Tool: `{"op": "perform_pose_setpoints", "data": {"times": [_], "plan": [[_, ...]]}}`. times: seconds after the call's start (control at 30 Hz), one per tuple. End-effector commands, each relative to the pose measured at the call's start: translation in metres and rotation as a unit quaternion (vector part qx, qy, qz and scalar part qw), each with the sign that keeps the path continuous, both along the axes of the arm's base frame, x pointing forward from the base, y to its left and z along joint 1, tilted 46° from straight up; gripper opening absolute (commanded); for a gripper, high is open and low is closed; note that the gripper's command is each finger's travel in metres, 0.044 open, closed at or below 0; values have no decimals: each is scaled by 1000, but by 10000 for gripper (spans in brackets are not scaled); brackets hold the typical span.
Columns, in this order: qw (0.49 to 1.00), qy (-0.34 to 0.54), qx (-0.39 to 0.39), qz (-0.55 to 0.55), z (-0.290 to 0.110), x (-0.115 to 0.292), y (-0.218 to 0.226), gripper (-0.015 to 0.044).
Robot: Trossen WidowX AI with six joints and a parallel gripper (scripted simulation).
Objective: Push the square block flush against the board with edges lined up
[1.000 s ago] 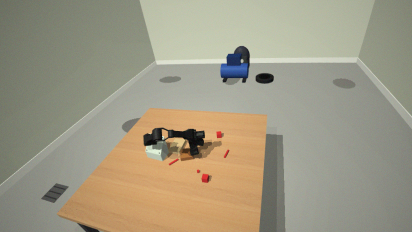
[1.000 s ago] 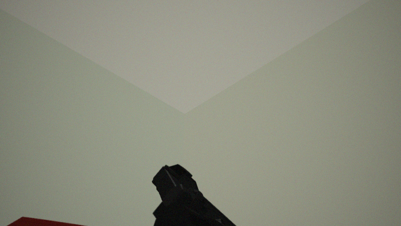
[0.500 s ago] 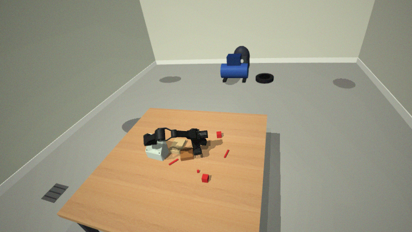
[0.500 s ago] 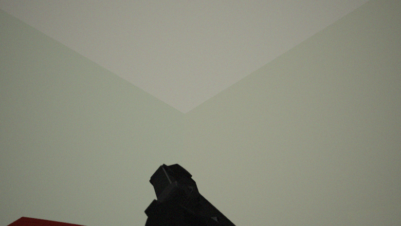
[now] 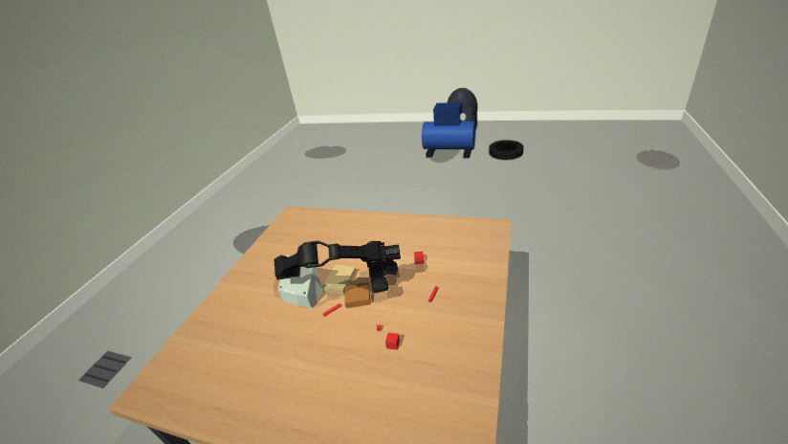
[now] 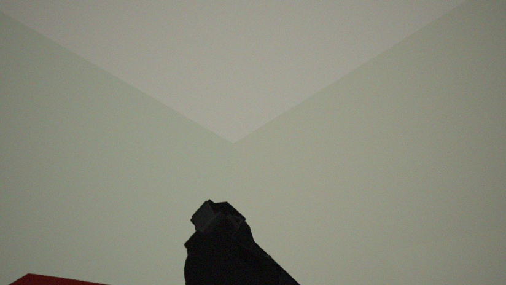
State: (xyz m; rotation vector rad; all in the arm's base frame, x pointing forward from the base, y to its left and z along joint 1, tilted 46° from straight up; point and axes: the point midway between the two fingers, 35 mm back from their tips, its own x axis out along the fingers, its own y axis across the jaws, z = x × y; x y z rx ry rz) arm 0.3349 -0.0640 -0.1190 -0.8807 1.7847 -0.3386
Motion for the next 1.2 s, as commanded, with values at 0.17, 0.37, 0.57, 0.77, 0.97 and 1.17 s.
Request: {"op": "perform_pose_setpoints", "data": {"times": [0.17,0.37,0.57,0.77,0.97,1.17], "plan": [[1000,-16,3,3,24,10,26,0],[997,-64,-1,-46,34,4,19,0],[984,-134,-12,-118,48,-5,9,0],[960,-204,-29,-188,63,-16,-2,0],[928,-271,-45,-253,75,-28,-13,0],[886,-335,-60,-316,86,-41,-24,0]]}}
